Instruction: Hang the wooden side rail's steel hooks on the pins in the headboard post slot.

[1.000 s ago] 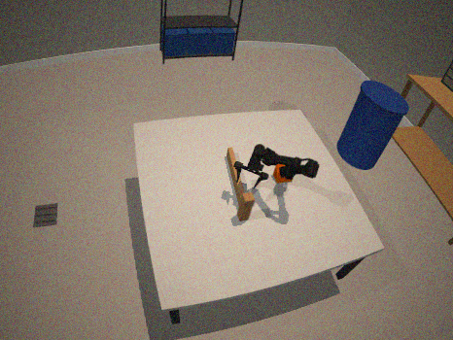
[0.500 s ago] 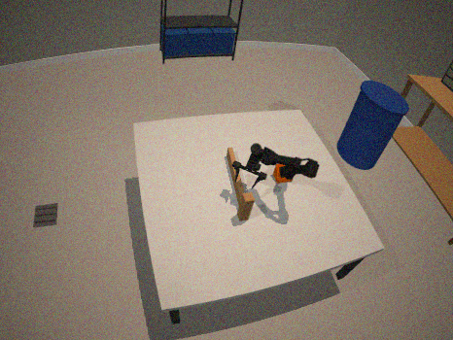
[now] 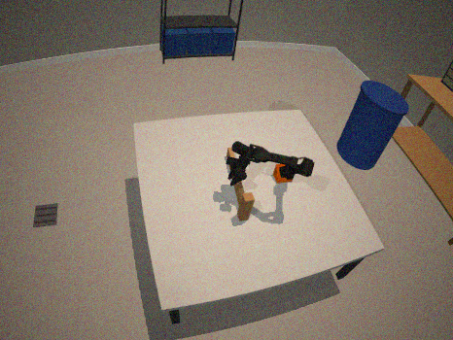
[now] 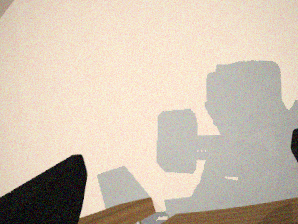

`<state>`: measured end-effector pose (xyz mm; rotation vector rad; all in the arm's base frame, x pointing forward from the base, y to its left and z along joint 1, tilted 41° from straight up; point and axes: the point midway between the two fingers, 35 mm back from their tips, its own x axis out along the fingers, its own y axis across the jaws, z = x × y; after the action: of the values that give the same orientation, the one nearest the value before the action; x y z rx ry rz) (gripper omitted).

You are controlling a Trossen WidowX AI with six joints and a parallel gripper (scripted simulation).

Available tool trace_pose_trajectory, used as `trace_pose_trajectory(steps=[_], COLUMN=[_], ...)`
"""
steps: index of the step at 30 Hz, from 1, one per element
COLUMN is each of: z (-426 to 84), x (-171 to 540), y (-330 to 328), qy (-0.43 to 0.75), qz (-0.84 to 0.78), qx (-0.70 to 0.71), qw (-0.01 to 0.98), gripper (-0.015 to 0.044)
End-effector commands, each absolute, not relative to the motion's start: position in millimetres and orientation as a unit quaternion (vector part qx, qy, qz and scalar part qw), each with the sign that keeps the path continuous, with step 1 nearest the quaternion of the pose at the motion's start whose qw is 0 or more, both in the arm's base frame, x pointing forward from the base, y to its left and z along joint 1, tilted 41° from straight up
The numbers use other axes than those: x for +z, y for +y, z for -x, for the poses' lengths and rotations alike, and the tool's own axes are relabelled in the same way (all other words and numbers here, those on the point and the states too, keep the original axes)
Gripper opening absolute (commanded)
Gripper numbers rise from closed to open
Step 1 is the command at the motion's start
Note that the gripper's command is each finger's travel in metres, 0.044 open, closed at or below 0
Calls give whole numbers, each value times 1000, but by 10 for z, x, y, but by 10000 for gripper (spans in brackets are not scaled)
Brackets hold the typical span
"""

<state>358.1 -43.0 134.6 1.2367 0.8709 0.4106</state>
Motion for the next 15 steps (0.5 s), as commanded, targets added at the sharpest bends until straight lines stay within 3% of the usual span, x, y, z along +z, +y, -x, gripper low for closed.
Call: trace_pose_trajectory(steps=[1,8,15], z=[-3458,-3084,-3060], x=[1353,1540,1556], y=[-417,-327,-322], qy=[550,597,598], qz=[-697,-688,-686], qx=[-122,-313,-323], qw=[443,269,260], gripper=[440,440,440])
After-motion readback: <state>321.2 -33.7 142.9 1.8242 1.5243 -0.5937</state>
